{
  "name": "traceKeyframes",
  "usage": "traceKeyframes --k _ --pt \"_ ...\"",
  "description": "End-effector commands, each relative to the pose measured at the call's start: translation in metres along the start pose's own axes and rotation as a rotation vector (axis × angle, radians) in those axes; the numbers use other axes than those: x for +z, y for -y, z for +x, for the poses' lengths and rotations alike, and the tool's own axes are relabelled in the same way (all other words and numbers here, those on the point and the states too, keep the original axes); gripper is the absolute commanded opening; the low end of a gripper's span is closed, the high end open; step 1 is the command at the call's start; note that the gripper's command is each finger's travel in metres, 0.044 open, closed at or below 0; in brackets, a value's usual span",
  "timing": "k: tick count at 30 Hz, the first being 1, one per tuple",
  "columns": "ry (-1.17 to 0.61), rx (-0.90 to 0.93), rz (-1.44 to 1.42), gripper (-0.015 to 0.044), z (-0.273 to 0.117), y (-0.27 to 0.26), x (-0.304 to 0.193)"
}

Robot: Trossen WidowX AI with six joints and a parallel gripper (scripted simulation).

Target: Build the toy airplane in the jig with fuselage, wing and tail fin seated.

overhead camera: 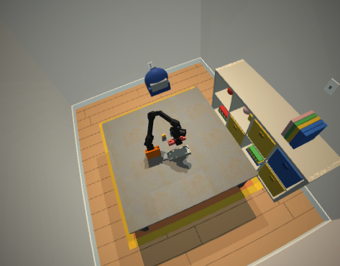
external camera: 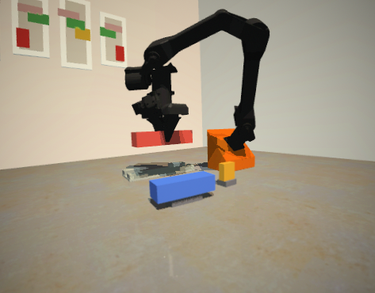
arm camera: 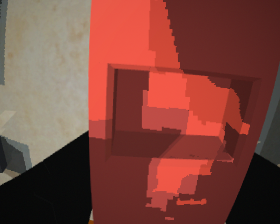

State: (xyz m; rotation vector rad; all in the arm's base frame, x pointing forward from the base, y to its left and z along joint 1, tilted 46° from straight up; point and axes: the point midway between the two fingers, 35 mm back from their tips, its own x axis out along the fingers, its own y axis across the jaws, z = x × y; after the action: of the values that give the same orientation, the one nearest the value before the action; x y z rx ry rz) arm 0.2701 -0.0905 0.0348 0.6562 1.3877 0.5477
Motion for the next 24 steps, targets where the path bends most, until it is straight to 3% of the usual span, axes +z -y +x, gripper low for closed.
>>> traceKeyframes --k 1,24 --pt "-0.001 -0.001 0.011 0.0 0.006 0.013 -0.003" --pt "-0.002 -0.001 0.08 0.0 0.043 0.074 -0.019"
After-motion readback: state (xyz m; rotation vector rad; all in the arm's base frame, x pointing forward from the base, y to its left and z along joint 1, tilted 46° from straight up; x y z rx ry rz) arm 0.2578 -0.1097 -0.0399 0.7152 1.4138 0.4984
